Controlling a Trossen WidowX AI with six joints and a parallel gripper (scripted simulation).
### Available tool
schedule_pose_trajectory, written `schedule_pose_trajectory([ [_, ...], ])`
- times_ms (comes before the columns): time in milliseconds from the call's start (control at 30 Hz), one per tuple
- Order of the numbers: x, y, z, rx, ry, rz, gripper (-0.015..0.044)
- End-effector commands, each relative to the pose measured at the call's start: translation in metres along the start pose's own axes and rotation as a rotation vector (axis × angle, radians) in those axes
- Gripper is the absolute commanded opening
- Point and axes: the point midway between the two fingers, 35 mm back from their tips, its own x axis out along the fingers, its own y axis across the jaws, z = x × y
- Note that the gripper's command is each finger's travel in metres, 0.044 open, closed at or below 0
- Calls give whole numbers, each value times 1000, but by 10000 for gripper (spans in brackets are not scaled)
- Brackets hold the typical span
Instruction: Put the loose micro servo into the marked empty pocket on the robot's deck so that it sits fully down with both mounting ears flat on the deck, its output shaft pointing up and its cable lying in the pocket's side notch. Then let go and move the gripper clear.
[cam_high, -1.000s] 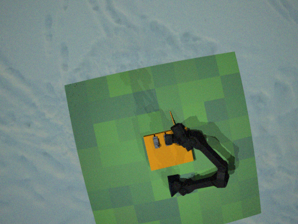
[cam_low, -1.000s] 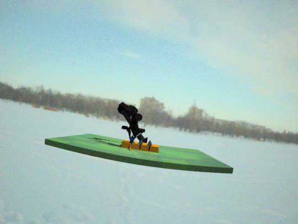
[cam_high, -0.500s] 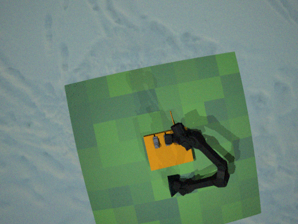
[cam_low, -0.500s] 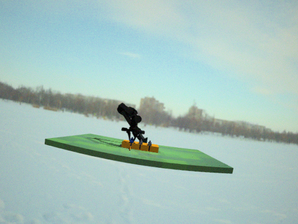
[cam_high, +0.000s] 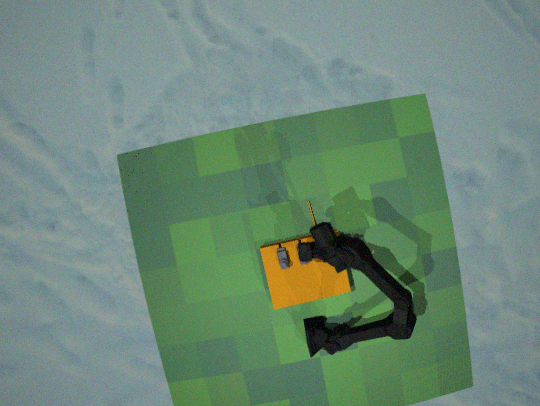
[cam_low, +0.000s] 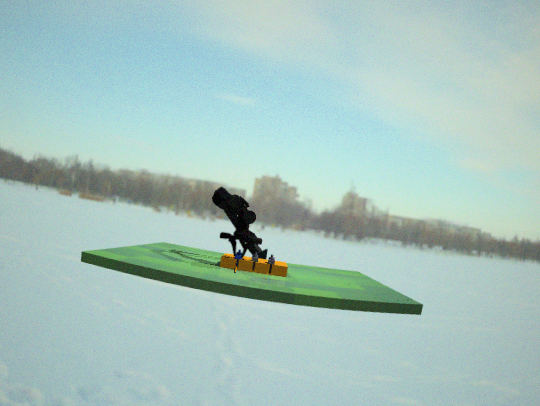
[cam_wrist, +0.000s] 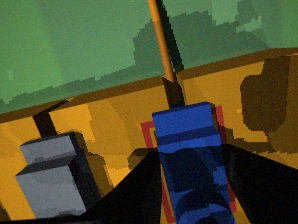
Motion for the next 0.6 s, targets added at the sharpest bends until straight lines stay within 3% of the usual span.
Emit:
schedule_pose_trajectory([
  [0,-2,0,0,-2,-1,0,187],
  [167,-32,-1,-1,-2,-1,1,187],
  [300,-35,0,0,-2,-1,1,187],
  [433,-50,0,-19,-23,-21,6,292],
  [567,-82,-4,-69,-59,-38,18,398],
])
